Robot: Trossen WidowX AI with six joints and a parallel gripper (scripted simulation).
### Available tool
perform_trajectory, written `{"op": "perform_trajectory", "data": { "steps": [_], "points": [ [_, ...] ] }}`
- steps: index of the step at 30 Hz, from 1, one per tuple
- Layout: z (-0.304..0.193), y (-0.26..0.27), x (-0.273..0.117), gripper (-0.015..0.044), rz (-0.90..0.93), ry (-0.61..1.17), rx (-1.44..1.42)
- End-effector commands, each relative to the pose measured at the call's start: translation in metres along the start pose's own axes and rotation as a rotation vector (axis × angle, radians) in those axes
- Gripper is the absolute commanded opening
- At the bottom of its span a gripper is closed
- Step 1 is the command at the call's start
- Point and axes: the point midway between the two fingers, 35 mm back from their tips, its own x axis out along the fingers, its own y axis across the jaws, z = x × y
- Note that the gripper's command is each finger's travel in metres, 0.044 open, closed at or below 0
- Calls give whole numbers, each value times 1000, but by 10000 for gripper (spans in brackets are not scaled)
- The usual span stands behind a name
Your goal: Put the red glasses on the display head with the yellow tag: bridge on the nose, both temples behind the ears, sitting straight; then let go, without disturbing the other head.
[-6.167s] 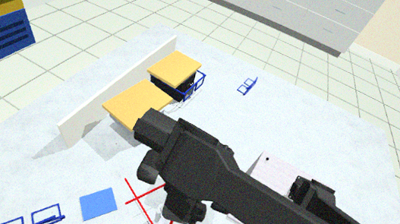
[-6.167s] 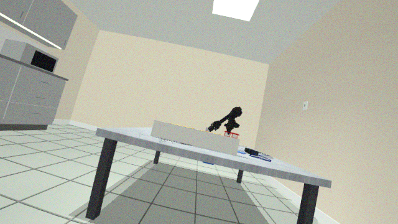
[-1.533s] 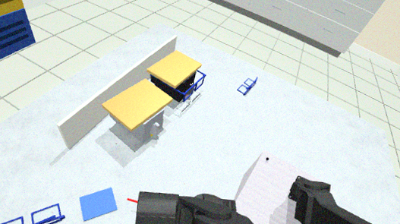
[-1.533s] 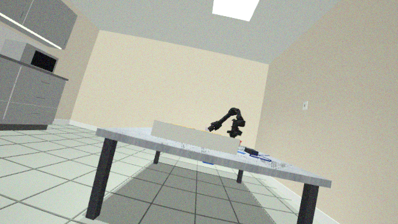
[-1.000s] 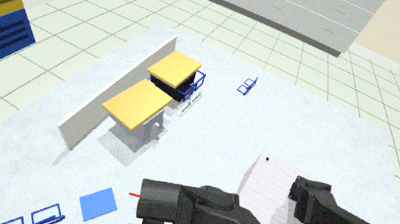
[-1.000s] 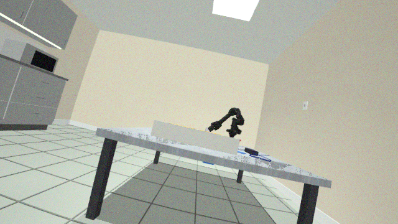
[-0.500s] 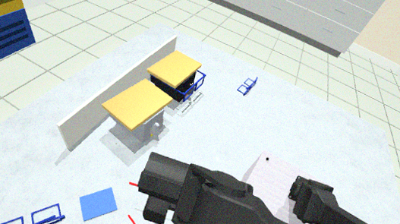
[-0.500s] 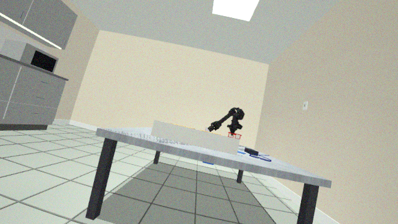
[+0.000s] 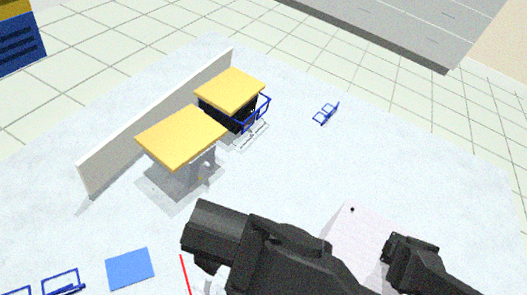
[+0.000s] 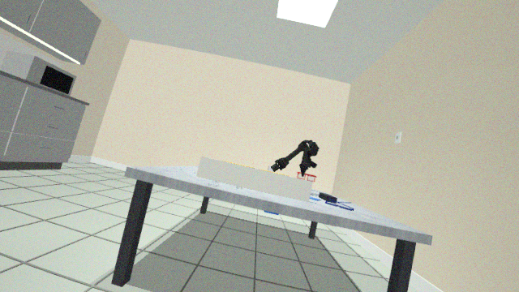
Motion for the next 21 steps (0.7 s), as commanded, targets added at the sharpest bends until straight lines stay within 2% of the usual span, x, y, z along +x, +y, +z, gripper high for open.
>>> {"op": "perform_trajectory", "data": {
  "steps": [1, 21],
  "points": [
    [0, -1, 7, 0, 2, -4, 91],
    [0, -3, 47, 0, 3, -5, 549]
  ]
}}
